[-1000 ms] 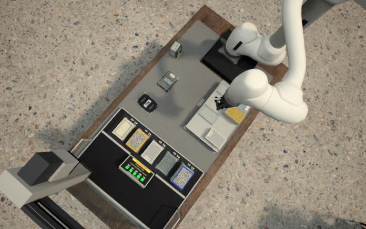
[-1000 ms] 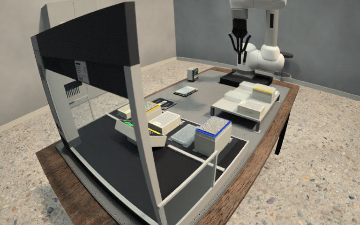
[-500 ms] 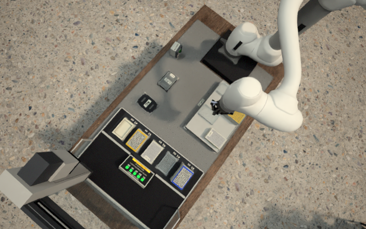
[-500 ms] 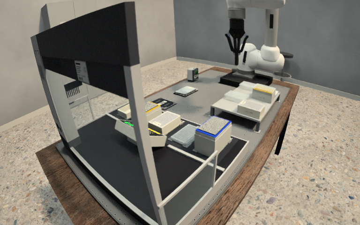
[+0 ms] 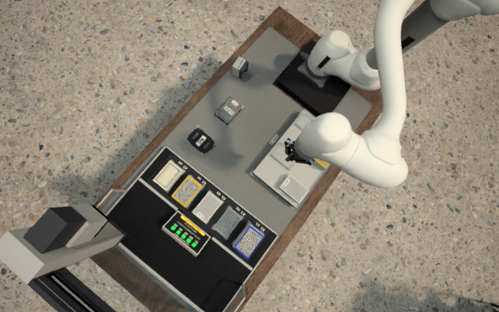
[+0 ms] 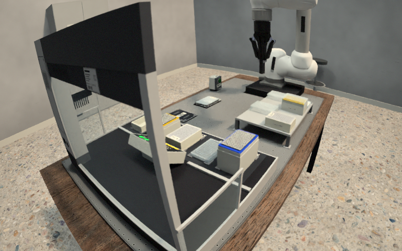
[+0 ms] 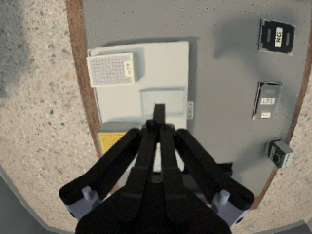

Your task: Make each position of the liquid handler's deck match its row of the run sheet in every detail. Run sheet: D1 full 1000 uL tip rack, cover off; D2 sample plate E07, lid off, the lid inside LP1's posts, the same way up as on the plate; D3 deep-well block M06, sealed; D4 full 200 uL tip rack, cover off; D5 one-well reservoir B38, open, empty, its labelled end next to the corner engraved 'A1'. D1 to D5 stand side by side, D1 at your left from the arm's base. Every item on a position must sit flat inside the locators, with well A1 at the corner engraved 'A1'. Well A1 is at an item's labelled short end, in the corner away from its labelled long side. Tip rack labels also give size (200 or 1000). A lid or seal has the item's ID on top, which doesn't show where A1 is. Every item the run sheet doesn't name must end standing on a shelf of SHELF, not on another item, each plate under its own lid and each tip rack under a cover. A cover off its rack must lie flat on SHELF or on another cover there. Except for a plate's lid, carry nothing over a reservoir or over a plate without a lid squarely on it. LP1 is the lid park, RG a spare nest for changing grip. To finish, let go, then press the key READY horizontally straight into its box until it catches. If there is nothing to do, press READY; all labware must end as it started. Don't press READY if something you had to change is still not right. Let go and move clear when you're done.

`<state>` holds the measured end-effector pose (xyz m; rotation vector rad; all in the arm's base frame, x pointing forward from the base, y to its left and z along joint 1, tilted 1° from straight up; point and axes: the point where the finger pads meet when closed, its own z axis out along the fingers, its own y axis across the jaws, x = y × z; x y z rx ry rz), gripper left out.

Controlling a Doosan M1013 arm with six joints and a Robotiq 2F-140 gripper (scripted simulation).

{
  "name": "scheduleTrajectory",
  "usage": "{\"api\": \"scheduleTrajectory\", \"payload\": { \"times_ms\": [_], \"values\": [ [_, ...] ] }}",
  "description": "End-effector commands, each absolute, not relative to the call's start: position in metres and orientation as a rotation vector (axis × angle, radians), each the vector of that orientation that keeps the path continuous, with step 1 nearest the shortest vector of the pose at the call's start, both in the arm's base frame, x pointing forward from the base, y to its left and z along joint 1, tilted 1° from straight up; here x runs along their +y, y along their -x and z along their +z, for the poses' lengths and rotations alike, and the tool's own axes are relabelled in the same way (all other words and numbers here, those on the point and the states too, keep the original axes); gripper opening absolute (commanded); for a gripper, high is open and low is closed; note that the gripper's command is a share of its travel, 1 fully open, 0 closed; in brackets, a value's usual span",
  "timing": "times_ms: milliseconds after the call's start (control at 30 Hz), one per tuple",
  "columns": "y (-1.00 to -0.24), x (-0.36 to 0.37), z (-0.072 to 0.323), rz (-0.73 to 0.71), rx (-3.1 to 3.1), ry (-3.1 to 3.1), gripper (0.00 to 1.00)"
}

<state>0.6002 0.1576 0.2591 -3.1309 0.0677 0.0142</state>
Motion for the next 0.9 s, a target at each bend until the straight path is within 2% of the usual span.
{"api": "scheduleTrajectory", "payload": {
  "times_ms": [0,633,867],
  "values": [
    [-0.614,0.158,0.26,0.013,0.155,3.128,0.1],
    [-0.698,0.158,0.259,0.016,0.682,3.059,0.1],
    [-0.698,0.158,0.259,0.016,0.834,3.021,0.1]
  ]
}}
